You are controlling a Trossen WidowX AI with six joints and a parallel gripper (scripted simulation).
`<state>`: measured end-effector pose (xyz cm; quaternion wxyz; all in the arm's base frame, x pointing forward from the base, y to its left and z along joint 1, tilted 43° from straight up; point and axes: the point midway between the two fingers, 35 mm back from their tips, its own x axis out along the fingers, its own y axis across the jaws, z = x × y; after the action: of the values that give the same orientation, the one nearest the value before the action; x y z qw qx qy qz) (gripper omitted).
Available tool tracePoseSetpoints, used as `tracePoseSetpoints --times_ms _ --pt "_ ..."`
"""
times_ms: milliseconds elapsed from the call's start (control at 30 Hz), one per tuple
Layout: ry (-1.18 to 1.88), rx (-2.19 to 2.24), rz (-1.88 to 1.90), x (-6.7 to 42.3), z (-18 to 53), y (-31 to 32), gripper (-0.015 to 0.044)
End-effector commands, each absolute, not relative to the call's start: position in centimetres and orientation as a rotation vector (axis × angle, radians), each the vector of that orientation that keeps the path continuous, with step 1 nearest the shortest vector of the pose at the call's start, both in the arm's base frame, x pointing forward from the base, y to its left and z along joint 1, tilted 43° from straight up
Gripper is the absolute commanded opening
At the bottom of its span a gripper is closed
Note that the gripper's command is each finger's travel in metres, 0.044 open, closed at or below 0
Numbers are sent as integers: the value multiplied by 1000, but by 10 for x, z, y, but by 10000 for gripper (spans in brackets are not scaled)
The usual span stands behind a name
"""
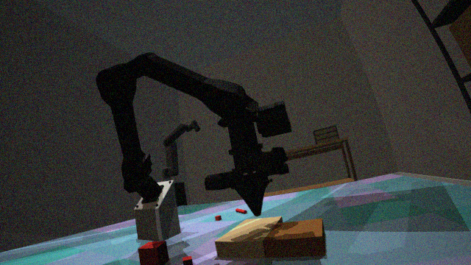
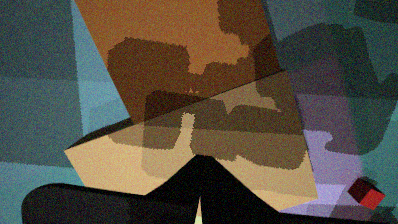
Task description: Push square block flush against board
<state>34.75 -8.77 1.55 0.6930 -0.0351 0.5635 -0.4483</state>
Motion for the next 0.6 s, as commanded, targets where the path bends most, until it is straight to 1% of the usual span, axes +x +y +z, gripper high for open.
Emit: tracePoseSetpoints --times_ms 0,567 --pt "1162 47 -1099 346 26 -96 0" --pt "795 493 -1415 334 53 -126 0"
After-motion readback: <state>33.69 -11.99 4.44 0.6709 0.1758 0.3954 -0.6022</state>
